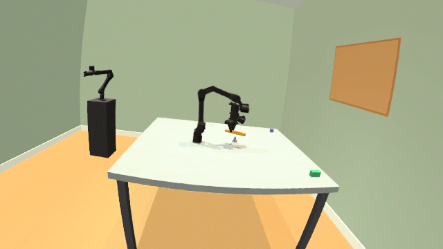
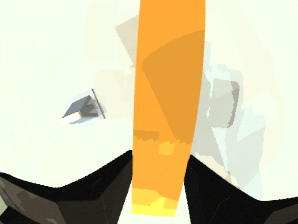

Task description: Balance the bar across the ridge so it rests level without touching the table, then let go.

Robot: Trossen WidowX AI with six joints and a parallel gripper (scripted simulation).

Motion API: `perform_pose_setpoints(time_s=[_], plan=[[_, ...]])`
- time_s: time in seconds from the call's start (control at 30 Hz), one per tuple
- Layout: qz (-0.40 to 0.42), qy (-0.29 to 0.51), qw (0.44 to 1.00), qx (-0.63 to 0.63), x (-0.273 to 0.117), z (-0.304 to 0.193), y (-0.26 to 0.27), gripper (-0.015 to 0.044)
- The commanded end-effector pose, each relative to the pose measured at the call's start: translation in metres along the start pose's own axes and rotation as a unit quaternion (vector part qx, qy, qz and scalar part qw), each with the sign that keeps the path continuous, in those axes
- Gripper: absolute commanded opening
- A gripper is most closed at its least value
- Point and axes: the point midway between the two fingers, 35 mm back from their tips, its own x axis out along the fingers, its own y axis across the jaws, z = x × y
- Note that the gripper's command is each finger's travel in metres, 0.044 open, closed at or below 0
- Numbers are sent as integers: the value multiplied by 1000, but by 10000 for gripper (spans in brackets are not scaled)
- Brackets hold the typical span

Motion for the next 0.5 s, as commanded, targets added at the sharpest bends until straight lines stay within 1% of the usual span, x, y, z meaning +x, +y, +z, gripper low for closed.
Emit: perform_pose_setpoints(time_s=[0.0, 0.47], plan=[[-1, 0, 1000, -29, -1, -1, 13, 0], [1, 0, 990, -138, -2, -15, 63, 0]])
